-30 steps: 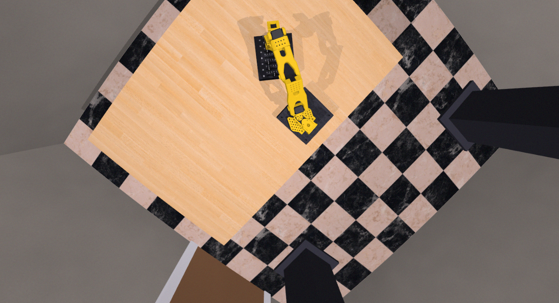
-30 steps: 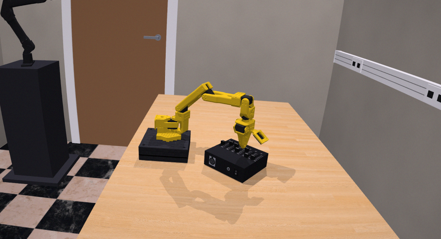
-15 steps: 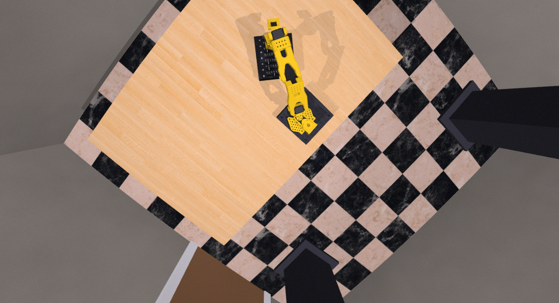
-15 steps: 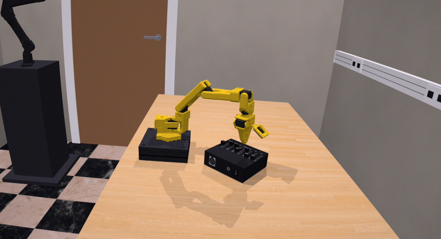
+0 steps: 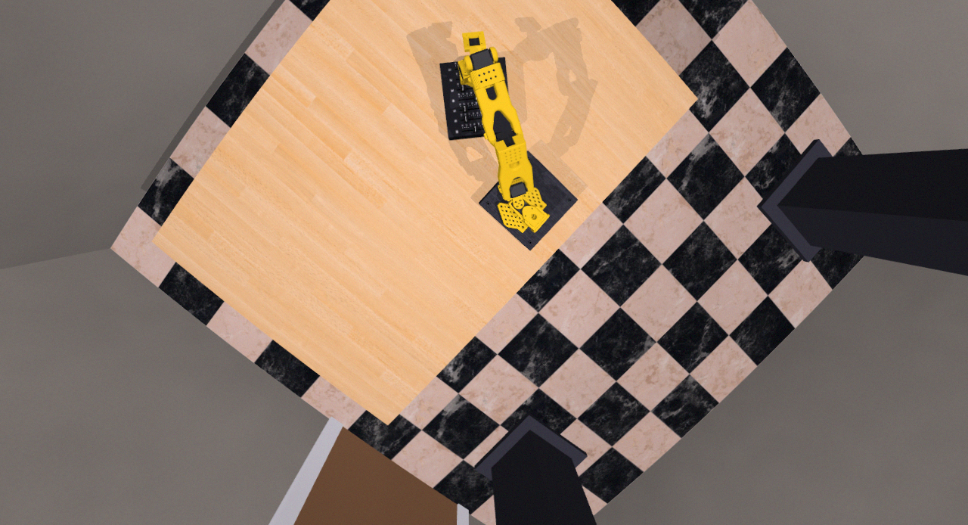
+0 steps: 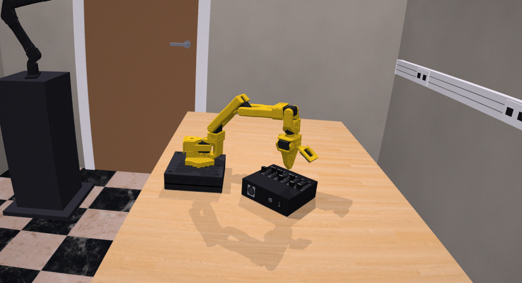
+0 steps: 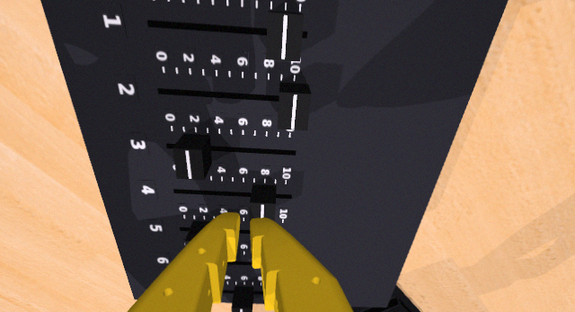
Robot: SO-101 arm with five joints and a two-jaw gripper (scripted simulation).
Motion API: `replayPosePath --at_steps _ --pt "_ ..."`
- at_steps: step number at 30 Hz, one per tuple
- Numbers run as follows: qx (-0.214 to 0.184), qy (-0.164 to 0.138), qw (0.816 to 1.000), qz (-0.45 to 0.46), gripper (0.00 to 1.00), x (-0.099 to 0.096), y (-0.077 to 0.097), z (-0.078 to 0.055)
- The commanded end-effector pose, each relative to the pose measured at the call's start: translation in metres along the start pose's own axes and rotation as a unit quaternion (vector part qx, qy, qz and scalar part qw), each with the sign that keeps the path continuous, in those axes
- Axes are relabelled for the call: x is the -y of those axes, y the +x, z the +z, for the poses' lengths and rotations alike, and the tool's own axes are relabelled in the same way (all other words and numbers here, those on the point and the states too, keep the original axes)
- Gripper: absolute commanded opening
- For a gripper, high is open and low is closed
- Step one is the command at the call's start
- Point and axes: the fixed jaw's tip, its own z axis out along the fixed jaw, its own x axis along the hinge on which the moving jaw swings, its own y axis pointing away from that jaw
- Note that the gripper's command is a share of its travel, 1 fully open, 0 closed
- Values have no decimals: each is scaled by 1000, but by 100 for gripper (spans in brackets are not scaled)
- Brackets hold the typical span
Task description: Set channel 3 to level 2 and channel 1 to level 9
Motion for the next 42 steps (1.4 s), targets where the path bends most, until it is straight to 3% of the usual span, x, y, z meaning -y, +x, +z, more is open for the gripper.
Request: replayPosePath --at_steps 1,11,25,42 --pt "-2 0 1000 0 0 2 3 -3" --pt "-7 1 1000 0 0 4 11 -7" --pt "-22 5 1000 -1 0 11 38 -13" --pt "-27 6 1000 -1 0 13 50 -14"
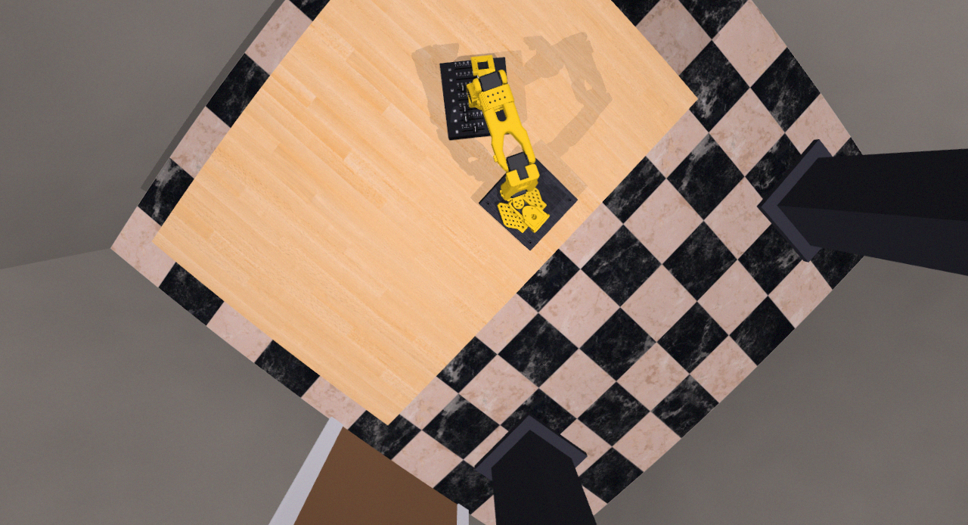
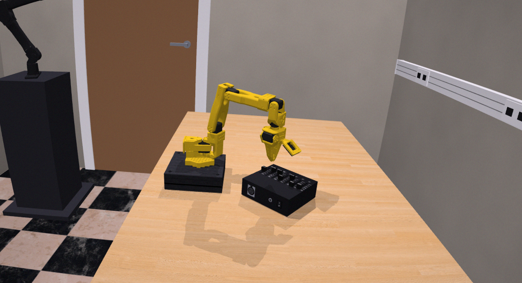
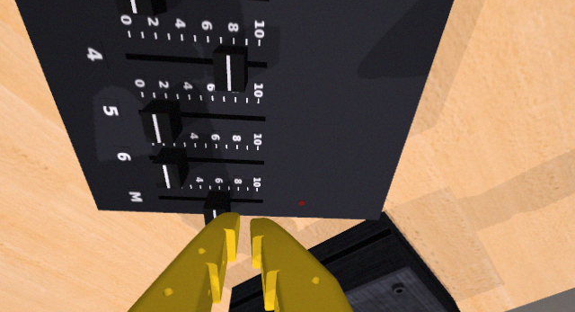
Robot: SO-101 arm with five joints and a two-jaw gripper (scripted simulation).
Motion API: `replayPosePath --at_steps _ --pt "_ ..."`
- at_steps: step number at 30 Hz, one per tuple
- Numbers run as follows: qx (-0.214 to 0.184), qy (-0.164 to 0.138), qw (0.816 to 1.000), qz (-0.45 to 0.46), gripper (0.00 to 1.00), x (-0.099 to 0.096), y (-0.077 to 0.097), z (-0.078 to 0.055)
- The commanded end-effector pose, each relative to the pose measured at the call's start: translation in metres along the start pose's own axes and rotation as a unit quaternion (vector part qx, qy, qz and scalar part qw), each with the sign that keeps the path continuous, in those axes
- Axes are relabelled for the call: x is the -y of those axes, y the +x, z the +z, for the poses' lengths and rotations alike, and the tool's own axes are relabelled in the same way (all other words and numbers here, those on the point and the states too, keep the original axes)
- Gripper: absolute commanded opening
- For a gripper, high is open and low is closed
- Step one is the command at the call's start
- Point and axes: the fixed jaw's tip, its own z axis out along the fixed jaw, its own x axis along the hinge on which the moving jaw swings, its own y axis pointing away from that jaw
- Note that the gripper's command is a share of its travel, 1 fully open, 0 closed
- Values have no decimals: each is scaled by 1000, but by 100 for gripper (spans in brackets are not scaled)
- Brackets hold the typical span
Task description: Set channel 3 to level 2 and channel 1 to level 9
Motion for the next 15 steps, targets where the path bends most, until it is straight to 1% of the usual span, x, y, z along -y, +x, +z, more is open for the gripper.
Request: replayPosePath --at_steps 1,9,12,15 --pt "5 -2 1000 -1 0 1 0 -1" --pt "5 -2 1000 -4 0 -3 2 -1" --pt "5 -2 1000 -10 0 -9 4 -2" --pt "5 -2 1000 -19 0 -20 9 -2"
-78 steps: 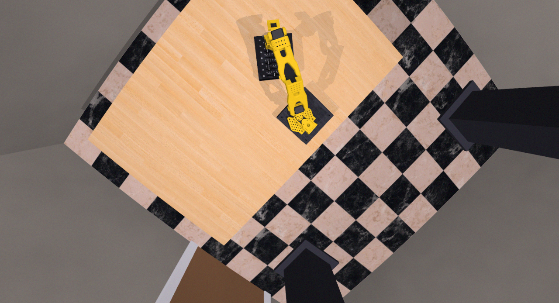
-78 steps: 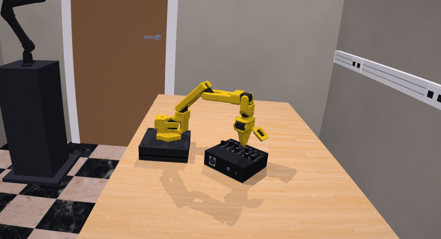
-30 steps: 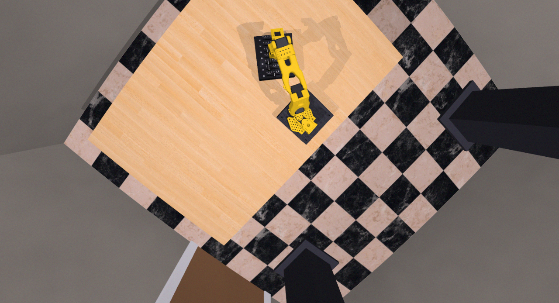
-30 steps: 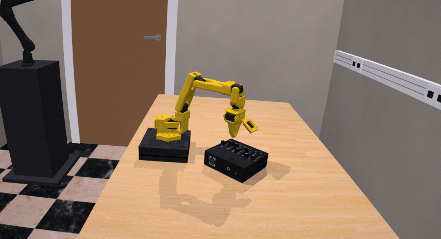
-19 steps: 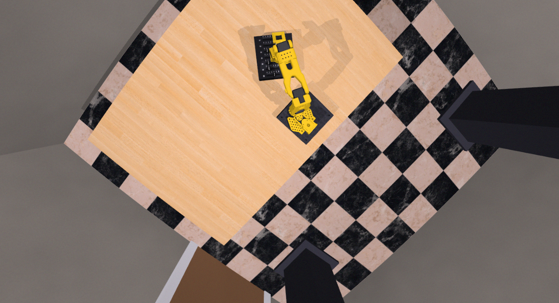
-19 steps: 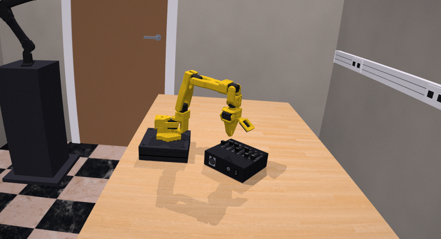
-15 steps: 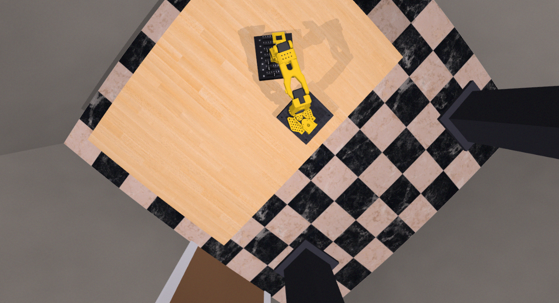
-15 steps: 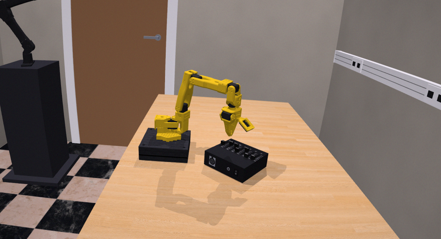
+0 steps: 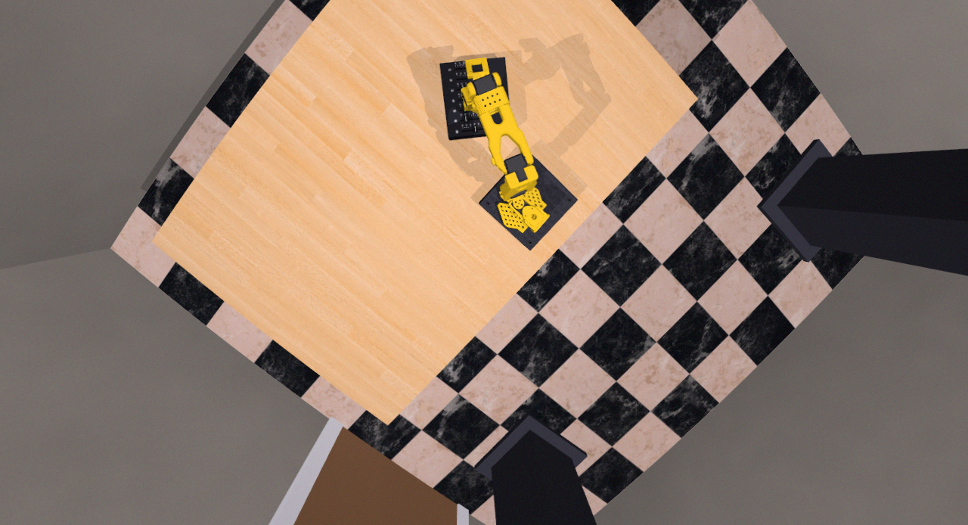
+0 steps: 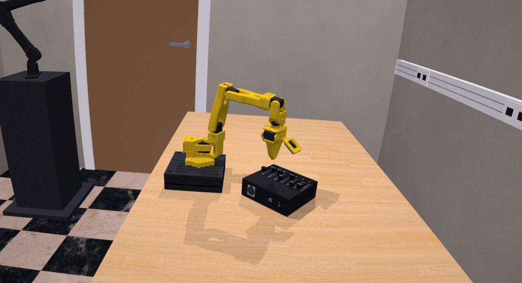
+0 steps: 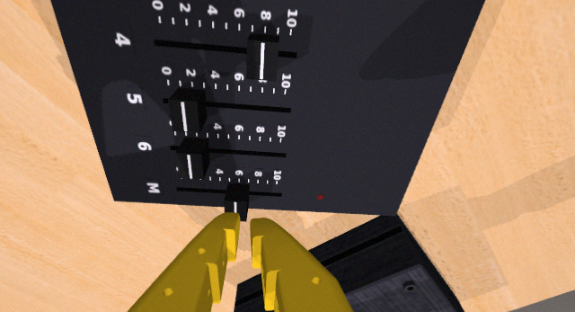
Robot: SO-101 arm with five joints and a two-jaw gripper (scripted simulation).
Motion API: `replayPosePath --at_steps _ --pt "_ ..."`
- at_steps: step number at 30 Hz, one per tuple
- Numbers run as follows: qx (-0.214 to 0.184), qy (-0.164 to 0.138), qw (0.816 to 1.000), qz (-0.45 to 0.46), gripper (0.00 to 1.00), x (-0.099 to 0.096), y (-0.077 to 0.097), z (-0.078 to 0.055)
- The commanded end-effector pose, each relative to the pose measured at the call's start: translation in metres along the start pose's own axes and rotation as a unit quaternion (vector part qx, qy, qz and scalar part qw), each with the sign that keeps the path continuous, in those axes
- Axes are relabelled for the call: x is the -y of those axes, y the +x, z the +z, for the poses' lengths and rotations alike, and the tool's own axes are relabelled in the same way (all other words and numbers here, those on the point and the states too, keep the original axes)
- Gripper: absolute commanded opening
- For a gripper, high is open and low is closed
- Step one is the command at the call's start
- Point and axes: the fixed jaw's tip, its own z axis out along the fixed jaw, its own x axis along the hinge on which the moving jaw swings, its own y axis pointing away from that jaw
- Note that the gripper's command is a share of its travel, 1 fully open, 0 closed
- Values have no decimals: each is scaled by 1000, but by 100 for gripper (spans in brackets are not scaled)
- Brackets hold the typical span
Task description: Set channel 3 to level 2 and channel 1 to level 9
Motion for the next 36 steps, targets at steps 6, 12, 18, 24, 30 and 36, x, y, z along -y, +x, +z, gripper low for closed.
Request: replayPosePath --at_steps 6,12,18,24,30,36 --pt "5 -2 1000 -26 0 -30 14 -3" --pt "5 -2 998 -64 0 -68 42 -6" --pt "5 -2 994 -110 0 -103 84 -8" --pt "5 -2 990 -142 0 -119 118 -10" --pt "5 -2 982 -186 0 -131 167 -12" --pt "5 -2 976 -220 0 -131 205 -13"
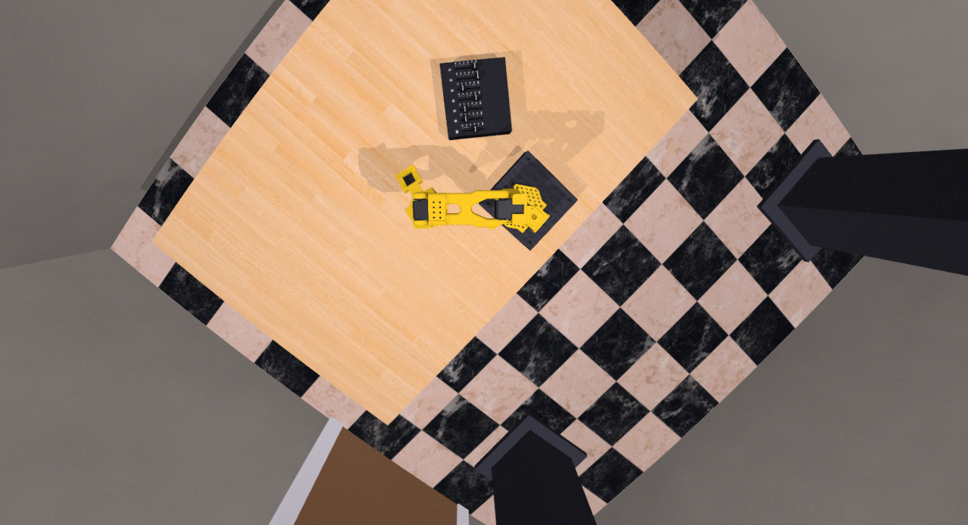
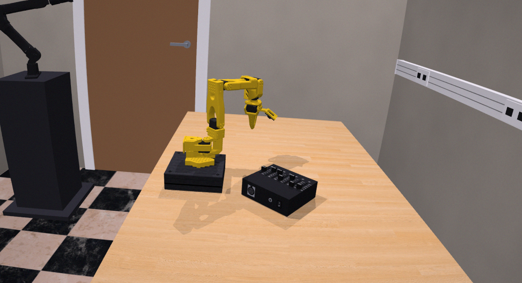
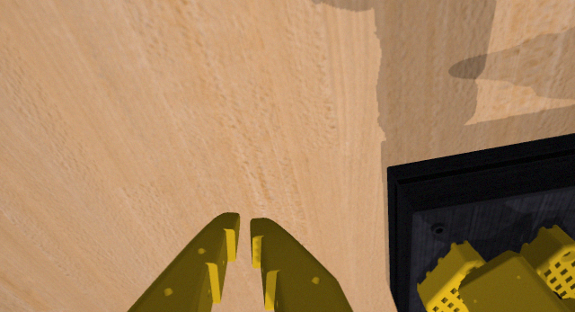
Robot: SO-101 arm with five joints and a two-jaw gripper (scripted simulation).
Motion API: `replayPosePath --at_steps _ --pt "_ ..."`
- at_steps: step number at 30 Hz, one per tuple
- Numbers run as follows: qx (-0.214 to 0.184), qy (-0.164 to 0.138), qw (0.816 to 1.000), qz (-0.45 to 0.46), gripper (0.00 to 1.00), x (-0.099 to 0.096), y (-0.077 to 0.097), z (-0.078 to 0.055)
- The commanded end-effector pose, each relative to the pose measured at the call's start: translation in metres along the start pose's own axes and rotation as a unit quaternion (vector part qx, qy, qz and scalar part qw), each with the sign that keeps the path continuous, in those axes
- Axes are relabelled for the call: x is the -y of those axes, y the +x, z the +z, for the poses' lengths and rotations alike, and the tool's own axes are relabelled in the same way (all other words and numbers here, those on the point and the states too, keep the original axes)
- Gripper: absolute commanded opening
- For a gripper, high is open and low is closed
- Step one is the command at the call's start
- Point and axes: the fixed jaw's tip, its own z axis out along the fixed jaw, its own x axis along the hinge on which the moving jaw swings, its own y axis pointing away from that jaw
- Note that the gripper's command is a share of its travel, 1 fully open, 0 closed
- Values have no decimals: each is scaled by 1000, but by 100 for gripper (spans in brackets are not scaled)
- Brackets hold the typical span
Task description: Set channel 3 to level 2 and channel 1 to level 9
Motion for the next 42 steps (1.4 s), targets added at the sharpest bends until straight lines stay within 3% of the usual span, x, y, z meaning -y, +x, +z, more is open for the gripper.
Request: replayPosePath --at_steps 1,12,42 --pt "-1 1 1000 -12 0 -7 18 -2" --pt "-1 0 999 -37 0 -14 45 -3" --pt "-1 0 999 -39 0 -14 46 -3"
